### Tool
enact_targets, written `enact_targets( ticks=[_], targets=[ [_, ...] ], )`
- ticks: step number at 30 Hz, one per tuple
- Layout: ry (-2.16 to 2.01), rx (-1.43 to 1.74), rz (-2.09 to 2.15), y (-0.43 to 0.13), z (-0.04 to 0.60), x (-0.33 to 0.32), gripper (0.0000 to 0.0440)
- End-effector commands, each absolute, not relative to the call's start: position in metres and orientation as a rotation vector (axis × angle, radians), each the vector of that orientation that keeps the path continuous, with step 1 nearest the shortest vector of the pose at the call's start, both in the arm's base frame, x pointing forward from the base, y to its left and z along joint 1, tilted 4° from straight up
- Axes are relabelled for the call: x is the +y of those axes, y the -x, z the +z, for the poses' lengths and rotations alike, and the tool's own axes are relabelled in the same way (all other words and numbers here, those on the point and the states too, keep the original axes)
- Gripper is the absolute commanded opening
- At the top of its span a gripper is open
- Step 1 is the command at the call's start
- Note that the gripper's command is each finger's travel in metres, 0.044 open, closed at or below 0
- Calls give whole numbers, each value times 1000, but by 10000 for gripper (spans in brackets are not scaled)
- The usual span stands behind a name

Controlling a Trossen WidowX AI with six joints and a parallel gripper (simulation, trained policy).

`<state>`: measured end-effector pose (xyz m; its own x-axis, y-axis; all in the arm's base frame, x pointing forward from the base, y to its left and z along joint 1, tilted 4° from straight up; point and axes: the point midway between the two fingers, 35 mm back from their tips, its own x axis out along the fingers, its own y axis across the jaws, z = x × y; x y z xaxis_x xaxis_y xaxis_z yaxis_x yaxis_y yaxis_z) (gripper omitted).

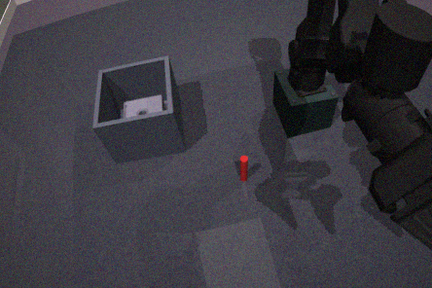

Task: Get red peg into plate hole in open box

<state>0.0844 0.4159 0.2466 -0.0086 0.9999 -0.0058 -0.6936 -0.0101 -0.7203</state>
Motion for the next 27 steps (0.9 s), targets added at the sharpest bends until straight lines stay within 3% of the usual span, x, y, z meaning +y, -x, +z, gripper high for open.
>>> enact_targets(
  ticks=[1, 27],
  targets=[
    [579, -512, 1480, -98, 245, 415, 440],
    [134, 319, 1244, -184, 212, 384, 440]
  ],
)
